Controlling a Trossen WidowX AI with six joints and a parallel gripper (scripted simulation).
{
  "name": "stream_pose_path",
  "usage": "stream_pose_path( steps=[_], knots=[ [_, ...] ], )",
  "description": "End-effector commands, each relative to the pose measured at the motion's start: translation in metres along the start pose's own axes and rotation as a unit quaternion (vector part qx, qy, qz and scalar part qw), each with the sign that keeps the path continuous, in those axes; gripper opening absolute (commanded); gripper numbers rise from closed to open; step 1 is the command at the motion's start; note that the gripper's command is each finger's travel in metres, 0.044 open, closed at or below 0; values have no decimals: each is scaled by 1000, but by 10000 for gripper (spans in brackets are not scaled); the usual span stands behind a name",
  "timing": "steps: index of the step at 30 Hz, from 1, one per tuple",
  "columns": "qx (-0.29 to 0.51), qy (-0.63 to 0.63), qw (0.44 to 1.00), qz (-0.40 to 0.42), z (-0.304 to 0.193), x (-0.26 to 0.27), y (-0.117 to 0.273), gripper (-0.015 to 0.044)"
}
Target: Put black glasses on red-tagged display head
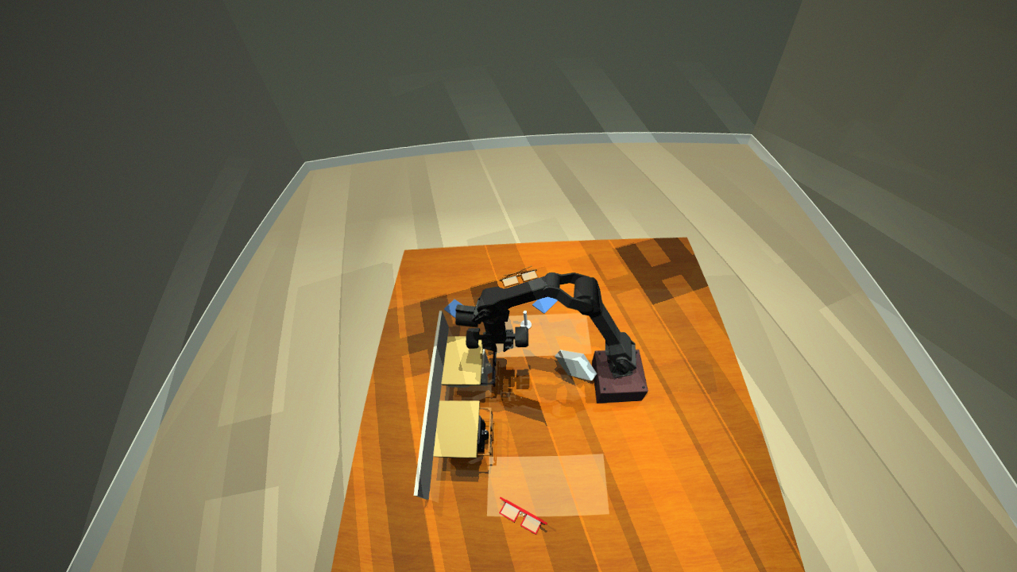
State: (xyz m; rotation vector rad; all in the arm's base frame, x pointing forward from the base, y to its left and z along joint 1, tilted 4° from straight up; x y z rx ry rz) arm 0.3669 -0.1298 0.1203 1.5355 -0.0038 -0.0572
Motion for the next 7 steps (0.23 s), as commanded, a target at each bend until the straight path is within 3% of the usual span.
stream_pose_path(
  steps=[1,7],
  knots=[
    [-4,0,1000,2,-2,-16,5,107],
    [-4,0,1000,1,-4,-34,14,107]
  ],
)
Point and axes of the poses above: the point midway between the two fingers, 35 mm back from their tips, its own y axis back along the fingers, its own x axis across the jaws, z = x × y, the point moved 8 cm from there along y, back along the fingers, and after that the axes turned 8 degrees about y, right-handed, at the moved point
